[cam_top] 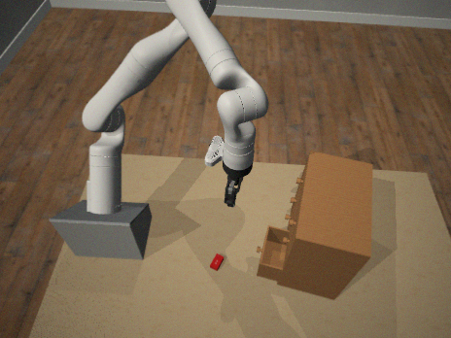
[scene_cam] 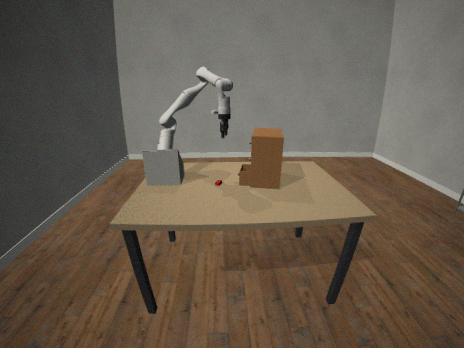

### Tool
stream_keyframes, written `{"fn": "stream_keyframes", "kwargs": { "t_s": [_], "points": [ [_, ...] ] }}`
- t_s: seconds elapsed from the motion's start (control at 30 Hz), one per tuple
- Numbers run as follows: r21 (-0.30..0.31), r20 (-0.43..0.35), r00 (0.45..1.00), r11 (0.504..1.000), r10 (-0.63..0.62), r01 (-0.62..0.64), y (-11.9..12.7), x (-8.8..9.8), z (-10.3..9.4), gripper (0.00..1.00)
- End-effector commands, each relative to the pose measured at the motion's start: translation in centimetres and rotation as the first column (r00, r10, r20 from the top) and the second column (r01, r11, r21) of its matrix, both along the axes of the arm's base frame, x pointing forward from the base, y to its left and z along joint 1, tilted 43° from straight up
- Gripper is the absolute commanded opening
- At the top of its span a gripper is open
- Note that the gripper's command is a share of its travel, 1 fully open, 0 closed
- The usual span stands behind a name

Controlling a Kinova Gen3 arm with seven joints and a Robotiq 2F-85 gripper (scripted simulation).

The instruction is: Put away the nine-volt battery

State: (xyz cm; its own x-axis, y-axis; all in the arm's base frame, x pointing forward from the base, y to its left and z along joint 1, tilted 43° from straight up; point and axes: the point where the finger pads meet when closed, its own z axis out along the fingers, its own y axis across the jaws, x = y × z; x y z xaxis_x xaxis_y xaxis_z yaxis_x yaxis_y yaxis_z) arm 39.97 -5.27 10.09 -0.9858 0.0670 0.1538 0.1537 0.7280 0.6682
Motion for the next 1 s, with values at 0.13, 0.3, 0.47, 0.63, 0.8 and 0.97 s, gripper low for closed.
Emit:
{"fn": "stream_keyframes", "kwargs": {
  "t_s": [0.13, 0.3, 0.47, 0.63, 0.8, 0.97],
  "points": [
    [-0.001, 0.001, 1.000, 1.000, -0.001, 0.001, -0.1, 0.0, 0.0, 1.00],
    [-0.001, 0.001, 1.000, 1.000, -0.001, 0.001, -0.1, 0.0, 0.0, 1.00],
    [-0.001, 0.001, 1.000, 1.000, -0.001, 0.001, -0.1, 0.0, 0.0, 1.00],
    [-0.001, 0.001, 1.000, 1.000, -0.001, 0.001, -0.1, 0.0, 0.0, 1.00],
    [-0.001, 0.001, 1.000, 1.000, -0.001, 0.001, 0.0, -0.9, -0.3, 1.00],
    [-0.001, 0.001, 1.000, 1.000, -0.001, 0.001, 0.4, -3.4, -1.3, 1.00]
  ]
}}
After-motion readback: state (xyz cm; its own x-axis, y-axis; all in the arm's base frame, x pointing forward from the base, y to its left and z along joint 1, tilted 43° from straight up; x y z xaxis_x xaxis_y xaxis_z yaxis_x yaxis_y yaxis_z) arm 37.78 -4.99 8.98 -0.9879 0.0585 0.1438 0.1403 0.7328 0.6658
